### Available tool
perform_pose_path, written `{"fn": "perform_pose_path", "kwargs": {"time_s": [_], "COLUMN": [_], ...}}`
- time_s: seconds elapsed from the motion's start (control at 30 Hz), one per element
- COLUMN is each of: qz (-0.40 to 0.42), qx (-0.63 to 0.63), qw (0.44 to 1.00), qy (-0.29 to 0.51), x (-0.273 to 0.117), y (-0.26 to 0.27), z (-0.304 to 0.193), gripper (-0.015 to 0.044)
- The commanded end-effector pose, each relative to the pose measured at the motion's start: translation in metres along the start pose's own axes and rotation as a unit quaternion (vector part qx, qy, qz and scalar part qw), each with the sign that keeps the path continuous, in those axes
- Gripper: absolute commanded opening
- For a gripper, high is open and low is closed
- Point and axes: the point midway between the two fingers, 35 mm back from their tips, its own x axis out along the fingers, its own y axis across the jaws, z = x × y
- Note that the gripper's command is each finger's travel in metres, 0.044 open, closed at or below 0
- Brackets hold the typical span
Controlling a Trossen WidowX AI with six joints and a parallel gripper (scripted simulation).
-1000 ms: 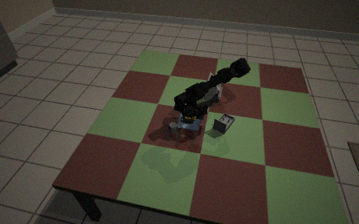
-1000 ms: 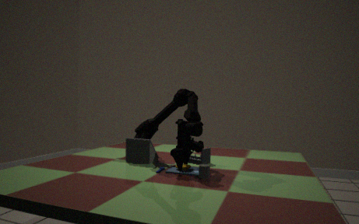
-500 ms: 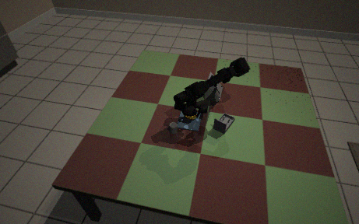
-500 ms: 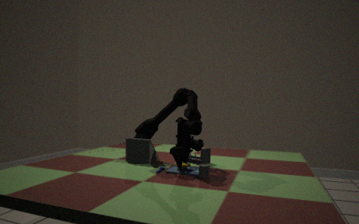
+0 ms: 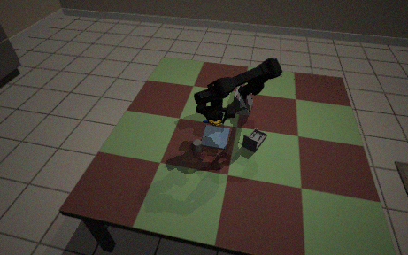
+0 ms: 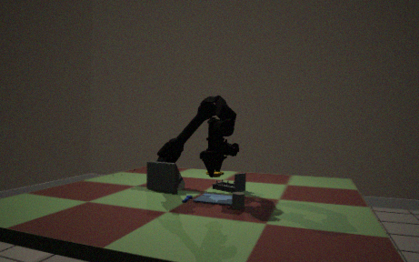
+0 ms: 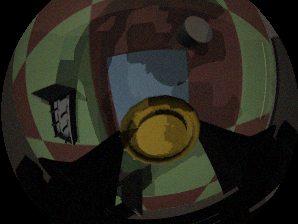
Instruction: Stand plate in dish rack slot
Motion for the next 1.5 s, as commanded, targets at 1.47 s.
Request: {"fn": "perform_pose_path", "kwargs": {"time_s": [1.47], "qz": [0.004], "qx": [0.528], "qw": [0.849], "qy": [-0.016], "x": [-0.068], "y": [0.153], "z": [-0.021], "gripper": [0.0000]}}
